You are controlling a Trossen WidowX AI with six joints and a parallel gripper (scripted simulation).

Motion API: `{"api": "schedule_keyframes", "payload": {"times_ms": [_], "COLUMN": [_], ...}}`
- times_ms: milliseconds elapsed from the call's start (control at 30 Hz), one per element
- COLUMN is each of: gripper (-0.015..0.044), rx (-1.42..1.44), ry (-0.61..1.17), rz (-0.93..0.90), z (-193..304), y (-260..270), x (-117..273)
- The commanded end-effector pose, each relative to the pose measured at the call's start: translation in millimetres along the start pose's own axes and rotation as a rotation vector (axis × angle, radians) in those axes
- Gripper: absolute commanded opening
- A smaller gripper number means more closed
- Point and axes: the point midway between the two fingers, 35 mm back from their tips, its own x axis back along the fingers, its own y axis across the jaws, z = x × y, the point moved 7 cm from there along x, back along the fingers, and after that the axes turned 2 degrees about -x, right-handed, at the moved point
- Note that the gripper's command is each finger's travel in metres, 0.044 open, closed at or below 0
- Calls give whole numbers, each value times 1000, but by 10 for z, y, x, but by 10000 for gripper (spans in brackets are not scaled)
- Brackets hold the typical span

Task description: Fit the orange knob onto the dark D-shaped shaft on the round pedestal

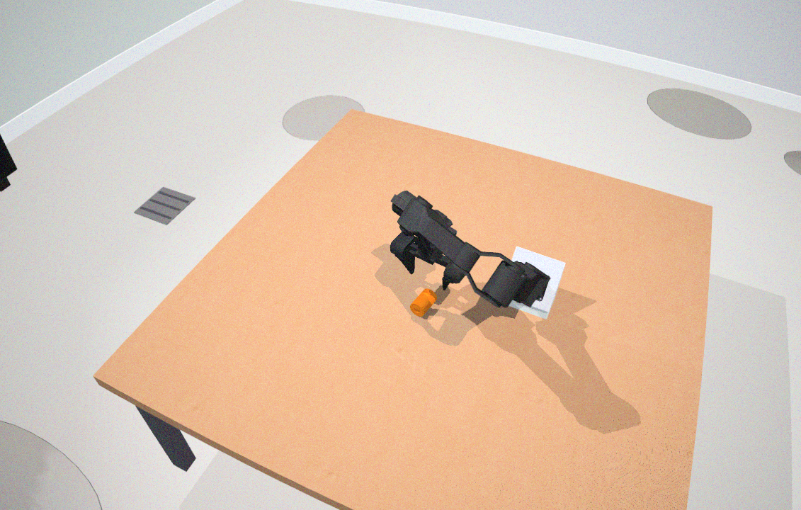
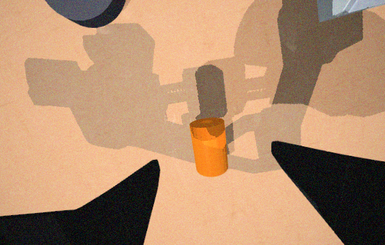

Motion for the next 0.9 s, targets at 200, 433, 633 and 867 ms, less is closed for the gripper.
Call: {"api": "schedule_keyframes", "payload": {"times_ms": [200,433,633,867], "gripper": [440,440,440,440], "rx": [-14,-14,-14,-13], "ry": [20,18,18,18], "rz": [1,1,0,0], "z": [25,25,26,29], "y": [-13,-8,-3,-4], "x": [-244,-319,-417,-531]}}
